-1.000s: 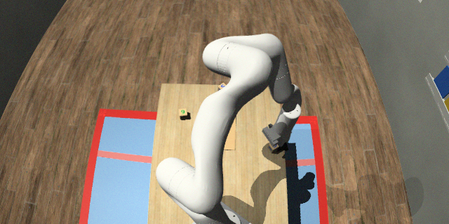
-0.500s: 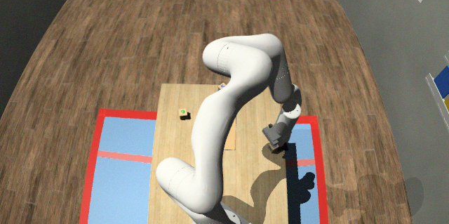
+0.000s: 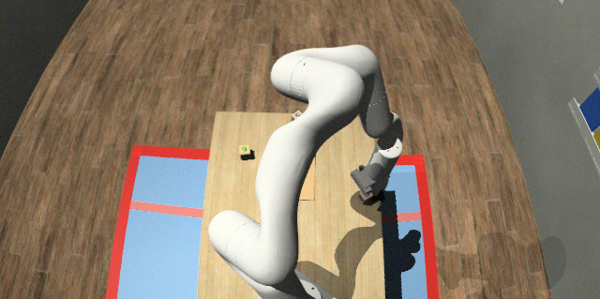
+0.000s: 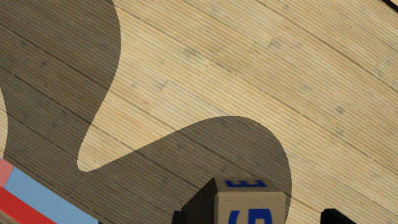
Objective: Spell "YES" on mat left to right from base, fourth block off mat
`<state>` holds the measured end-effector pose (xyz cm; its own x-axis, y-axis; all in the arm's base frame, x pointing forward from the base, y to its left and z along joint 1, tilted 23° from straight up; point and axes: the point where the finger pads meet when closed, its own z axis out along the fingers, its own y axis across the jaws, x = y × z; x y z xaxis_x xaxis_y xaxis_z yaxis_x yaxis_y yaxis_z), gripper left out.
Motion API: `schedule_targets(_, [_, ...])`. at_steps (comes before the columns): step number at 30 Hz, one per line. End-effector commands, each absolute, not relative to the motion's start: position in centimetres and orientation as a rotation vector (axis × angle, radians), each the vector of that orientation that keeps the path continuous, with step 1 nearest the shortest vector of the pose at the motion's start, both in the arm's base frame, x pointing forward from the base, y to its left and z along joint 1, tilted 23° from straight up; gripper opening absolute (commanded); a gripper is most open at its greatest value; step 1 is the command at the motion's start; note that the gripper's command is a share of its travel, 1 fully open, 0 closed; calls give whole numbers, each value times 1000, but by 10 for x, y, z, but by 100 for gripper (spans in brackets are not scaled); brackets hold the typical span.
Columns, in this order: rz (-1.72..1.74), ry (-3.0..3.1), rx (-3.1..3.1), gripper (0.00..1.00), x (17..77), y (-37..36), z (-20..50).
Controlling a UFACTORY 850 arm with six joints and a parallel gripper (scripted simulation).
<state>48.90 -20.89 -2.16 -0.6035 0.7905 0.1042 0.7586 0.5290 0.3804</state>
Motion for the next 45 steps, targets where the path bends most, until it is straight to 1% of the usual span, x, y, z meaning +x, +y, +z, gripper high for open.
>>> schedule_targets(1, [603, 2674, 1358, 84, 490, -210, -21])
schedule_targets(32, [603, 2674, 1358, 84, 490, -209, -22])
schedule_targets(45, [603, 2674, 1358, 84, 497, -201, -48])
